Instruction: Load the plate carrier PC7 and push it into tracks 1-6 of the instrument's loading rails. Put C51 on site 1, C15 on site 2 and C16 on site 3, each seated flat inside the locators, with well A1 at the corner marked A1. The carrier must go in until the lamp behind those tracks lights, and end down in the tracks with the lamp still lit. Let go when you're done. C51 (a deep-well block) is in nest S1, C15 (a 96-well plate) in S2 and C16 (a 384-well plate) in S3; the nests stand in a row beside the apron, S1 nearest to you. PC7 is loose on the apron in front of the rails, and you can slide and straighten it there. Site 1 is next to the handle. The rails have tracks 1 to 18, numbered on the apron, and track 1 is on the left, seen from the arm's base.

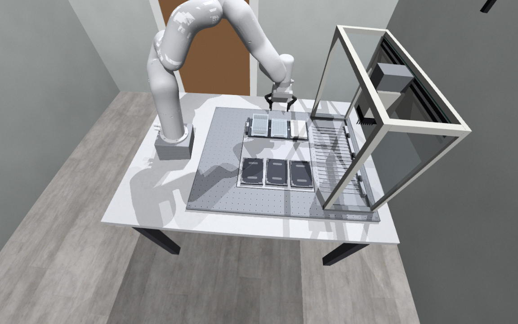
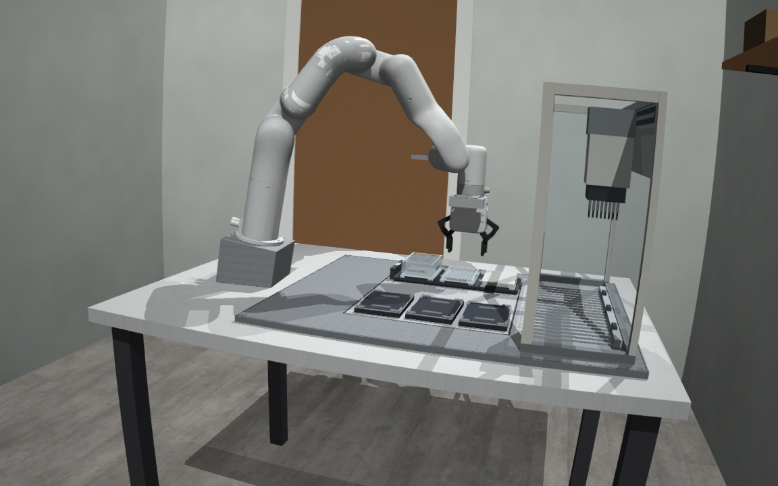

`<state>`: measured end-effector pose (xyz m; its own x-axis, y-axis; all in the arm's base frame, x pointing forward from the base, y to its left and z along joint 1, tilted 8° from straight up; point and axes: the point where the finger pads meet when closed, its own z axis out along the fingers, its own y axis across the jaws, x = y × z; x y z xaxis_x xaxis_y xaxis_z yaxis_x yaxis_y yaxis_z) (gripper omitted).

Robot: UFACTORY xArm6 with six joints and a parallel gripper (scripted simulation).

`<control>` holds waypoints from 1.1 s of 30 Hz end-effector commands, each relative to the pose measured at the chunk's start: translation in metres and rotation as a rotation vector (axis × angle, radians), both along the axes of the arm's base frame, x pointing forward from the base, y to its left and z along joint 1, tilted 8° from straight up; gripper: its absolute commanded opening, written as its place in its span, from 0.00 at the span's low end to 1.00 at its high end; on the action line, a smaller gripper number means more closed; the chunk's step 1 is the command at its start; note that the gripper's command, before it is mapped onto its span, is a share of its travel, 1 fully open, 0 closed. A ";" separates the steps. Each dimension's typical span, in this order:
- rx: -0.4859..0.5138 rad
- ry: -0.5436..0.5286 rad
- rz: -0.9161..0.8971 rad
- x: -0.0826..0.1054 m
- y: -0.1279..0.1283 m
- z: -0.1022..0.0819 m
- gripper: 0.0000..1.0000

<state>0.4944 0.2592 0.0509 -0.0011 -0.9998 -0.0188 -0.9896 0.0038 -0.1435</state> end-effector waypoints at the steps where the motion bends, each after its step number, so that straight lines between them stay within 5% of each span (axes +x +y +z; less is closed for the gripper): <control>1: 0.002 -0.004 0.000 0.003 0.001 -0.005 1.00; 17: 0.002 -0.004 0.000 0.006 0.001 -0.028 1.00; 33: 0.002 -0.004 0.000 0.006 0.002 -0.032 1.00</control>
<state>0.4993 0.2599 0.0193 -0.0011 -0.9998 -0.0190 -0.9896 0.0038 -0.1439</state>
